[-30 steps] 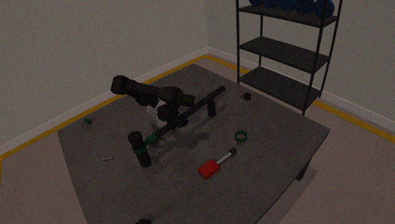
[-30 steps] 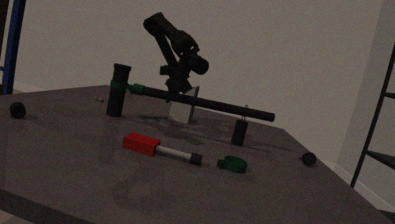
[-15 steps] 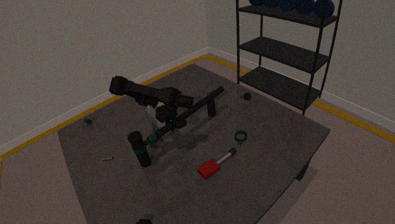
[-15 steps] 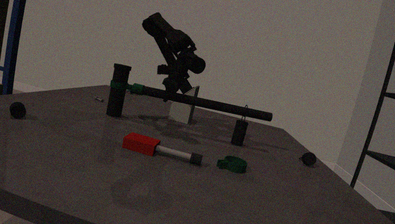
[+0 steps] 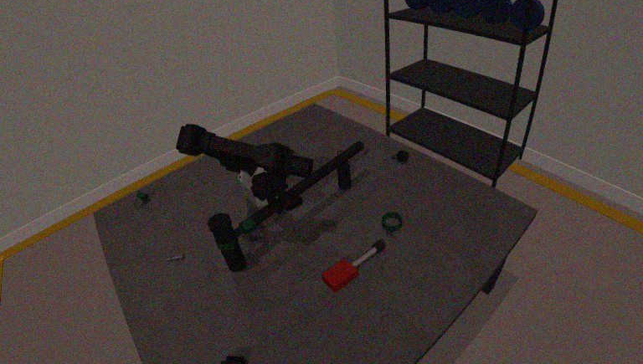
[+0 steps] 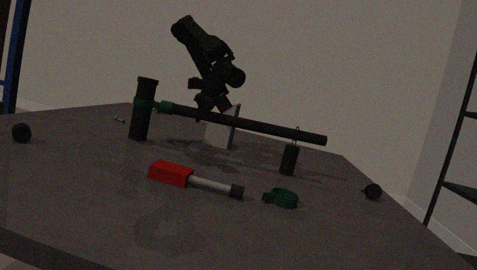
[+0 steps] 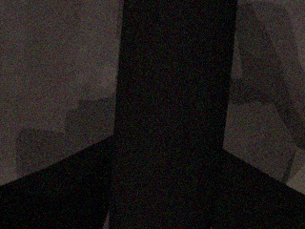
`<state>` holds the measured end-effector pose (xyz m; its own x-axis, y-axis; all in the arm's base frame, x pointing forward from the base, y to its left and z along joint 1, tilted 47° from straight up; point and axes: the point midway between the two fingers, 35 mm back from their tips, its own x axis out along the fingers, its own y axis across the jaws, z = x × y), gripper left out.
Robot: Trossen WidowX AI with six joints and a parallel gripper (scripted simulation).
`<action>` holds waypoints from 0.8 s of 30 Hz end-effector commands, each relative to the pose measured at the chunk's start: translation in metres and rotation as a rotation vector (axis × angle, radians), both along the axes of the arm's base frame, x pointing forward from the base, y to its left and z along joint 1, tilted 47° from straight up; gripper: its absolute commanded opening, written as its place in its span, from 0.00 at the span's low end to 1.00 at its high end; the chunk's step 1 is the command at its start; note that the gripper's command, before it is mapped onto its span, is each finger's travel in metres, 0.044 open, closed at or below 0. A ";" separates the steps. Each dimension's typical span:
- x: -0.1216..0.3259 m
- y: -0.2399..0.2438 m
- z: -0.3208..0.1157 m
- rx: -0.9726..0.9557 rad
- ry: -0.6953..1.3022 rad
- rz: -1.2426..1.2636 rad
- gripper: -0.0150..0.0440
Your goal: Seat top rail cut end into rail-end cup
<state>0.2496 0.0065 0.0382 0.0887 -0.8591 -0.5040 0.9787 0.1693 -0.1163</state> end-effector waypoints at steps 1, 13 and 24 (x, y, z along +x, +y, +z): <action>0.000 0.001 0.000 0.000 -0.002 0.001 0.25; 0.000 0.003 0.000 0.001 -0.002 0.001 0.74; -0.009 0.045 -0.001 0.006 0.002 0.001 1.00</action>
<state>0.2431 0.0355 0.0371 0.0889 -0.8586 -0.5049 0.9769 0.1740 -0.1239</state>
